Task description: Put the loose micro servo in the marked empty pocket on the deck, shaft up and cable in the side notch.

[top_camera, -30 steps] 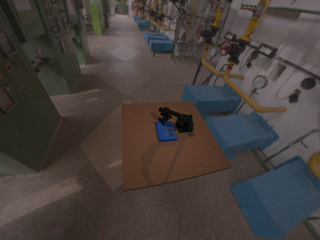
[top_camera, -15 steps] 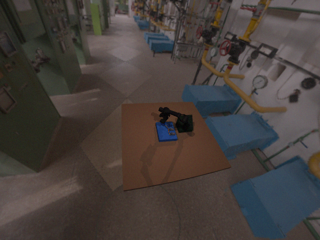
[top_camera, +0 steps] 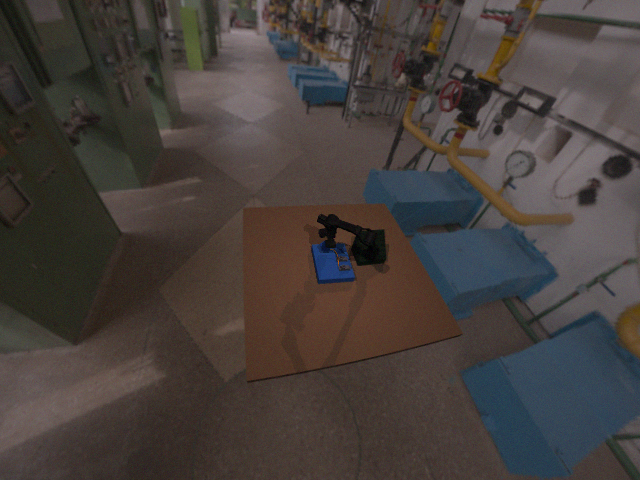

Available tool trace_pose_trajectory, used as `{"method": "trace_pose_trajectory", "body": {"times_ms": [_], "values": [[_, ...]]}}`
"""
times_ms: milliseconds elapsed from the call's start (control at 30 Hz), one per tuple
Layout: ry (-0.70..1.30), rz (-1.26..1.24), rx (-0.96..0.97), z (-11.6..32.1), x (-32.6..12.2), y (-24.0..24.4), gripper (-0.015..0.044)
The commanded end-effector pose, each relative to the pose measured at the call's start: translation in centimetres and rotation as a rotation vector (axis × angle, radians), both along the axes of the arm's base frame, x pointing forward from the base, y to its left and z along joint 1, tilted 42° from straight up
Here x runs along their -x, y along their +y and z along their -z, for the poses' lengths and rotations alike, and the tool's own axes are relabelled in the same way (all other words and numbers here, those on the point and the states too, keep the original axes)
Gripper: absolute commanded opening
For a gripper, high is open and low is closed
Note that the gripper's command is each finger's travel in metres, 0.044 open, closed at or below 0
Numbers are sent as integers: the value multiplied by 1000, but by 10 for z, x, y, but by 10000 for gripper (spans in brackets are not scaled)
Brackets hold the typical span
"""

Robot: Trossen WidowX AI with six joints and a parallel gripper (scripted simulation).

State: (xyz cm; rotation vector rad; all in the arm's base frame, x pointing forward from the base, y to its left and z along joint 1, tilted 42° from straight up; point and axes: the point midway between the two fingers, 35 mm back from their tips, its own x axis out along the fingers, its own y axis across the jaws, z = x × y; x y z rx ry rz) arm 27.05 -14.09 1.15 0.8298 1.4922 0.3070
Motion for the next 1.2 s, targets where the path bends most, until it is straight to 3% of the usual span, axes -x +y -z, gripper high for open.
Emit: {"method": "trace_pose_trajectory", "body": {"times_ms": [0,333,1167], "values": [[-82,-94,20,0,0,-2,0],[-115,-133,25,0,7,-1,0],[-107,-133,24,0,109,16,0]]}}
